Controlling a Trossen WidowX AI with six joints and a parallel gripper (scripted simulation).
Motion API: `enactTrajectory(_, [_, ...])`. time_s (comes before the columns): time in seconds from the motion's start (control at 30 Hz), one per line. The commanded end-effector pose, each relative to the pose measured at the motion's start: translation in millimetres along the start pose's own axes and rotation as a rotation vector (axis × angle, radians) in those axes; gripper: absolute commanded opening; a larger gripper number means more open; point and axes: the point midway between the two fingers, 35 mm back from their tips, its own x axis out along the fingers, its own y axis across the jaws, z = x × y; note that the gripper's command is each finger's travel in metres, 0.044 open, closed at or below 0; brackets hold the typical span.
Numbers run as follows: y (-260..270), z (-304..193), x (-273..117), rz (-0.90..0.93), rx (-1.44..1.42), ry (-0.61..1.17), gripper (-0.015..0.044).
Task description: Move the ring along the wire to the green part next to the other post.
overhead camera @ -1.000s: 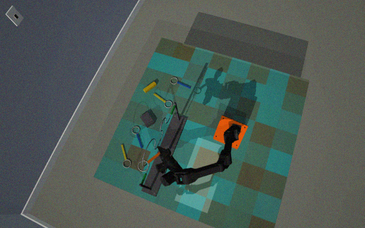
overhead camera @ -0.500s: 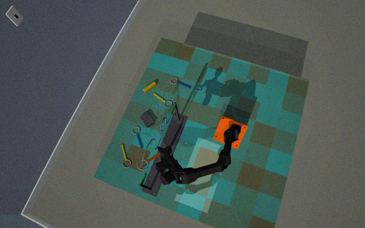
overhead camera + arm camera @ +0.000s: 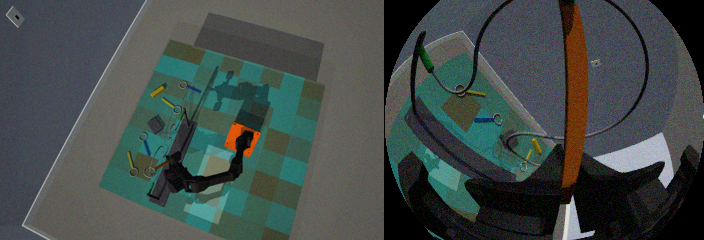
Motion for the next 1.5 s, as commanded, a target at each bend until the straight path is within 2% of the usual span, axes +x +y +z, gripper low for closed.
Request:
enactTrajectory(0.0, [0.9, 0.5, -0.9, 0.026, 0.045, -0.005, -0.015])
enactTrajectory(1.47, [18.0, 4.6, -0.5, 0.337, 0.517, -0.049, -0.015])
